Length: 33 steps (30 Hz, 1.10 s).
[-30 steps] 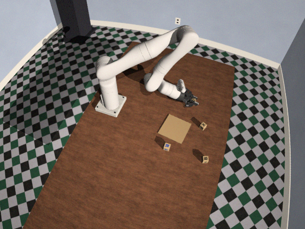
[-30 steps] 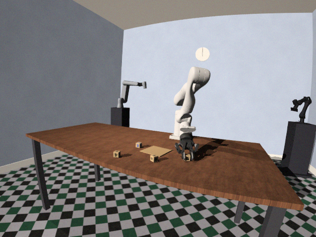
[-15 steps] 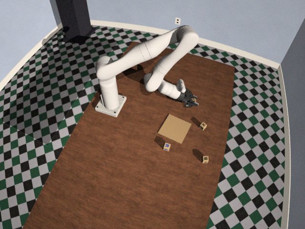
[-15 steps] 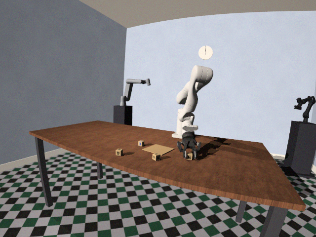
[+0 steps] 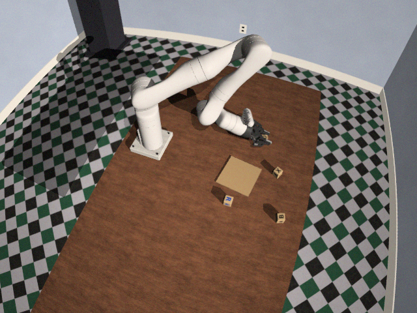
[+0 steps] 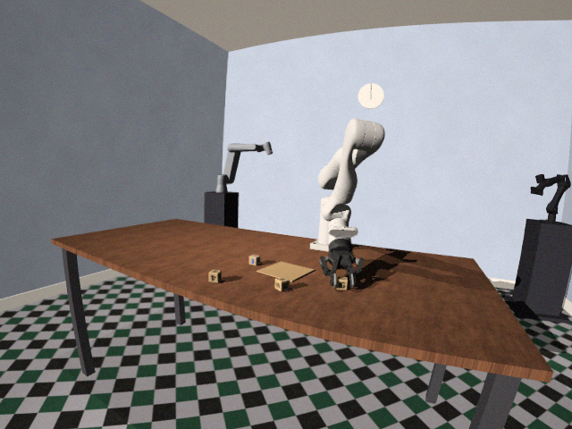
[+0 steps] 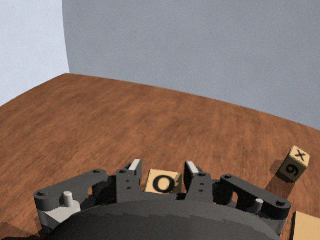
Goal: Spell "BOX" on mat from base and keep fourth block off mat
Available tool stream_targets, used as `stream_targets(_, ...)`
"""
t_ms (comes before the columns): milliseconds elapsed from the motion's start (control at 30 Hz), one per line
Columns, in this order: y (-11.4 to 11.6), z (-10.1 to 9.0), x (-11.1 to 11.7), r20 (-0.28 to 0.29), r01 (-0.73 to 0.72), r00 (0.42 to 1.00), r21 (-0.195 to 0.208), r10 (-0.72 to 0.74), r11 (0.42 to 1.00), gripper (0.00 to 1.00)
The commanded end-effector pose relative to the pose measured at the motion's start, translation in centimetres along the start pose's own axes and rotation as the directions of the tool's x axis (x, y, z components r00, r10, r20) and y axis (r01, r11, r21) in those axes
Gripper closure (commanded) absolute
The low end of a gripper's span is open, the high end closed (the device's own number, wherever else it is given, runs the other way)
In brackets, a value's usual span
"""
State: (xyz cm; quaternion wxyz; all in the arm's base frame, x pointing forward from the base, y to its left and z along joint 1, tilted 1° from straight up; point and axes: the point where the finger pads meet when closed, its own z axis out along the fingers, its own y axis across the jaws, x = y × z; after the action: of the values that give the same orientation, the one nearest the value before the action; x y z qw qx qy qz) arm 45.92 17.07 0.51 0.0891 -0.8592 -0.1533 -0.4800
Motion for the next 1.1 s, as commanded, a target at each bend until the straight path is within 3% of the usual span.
stream_targets(0,0.0,0.0,0.1,-0.002,0.0,1.0,0.0,0.0,1.0,0.54)
stream_targets(700,0.0,-0.1,0.2,-0.002,0.0,1.0,0.0,0.0,1.0,0.54)
stream_targets(1067,0.0,-1.8,2.9,-0.002,0.0,1.0,0.0,0.0,1.0,0.54)
